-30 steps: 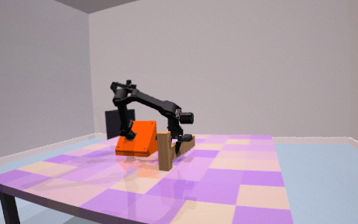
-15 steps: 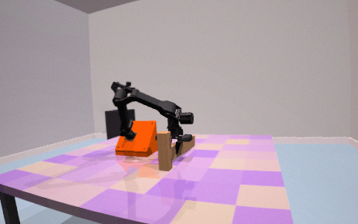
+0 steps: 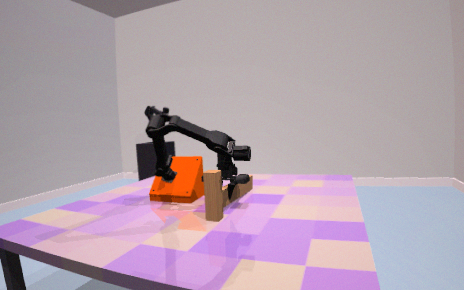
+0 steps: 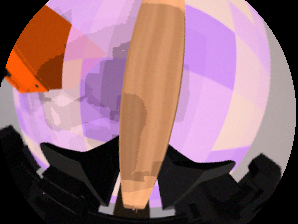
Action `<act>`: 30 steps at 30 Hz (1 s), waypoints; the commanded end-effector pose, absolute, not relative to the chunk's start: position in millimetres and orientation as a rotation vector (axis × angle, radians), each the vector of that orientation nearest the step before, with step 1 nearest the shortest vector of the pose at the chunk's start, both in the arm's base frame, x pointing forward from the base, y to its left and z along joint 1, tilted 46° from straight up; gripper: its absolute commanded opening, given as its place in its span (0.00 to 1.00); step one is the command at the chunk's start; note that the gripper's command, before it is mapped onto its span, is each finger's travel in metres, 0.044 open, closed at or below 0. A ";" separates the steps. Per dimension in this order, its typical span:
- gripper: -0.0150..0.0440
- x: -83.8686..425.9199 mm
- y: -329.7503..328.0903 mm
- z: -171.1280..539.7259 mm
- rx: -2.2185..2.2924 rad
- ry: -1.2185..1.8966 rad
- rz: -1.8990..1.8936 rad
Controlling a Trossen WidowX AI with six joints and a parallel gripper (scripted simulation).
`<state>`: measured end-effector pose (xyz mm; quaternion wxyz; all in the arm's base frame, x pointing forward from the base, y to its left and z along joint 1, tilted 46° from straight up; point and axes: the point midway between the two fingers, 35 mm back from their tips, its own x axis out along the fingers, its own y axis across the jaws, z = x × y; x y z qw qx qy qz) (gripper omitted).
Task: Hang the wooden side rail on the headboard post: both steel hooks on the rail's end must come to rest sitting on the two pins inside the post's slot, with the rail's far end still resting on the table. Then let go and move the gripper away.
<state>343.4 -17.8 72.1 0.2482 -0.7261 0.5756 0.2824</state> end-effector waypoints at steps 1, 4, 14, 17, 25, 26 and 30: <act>0.25 344.9 -16.9 75.5 -1.988 1.557 0.756; 0.25 345.0 -17.2 75.2 -1.988 1.557 0.756; 0.25 345.3 -18.4 74.0 -1.988 1.557 0.756; 0.25 345.4 -18.7 73.7 -1.988 1.557 0.756; 0.25 345.6 -19.7 72.8 -1.988 1.557 0.756; 0.25 345.7 -19.8 72.7 -1.988 1.557 0.756; 0.25 345.8 -20.2 72.2 -1.988 1.557 0.756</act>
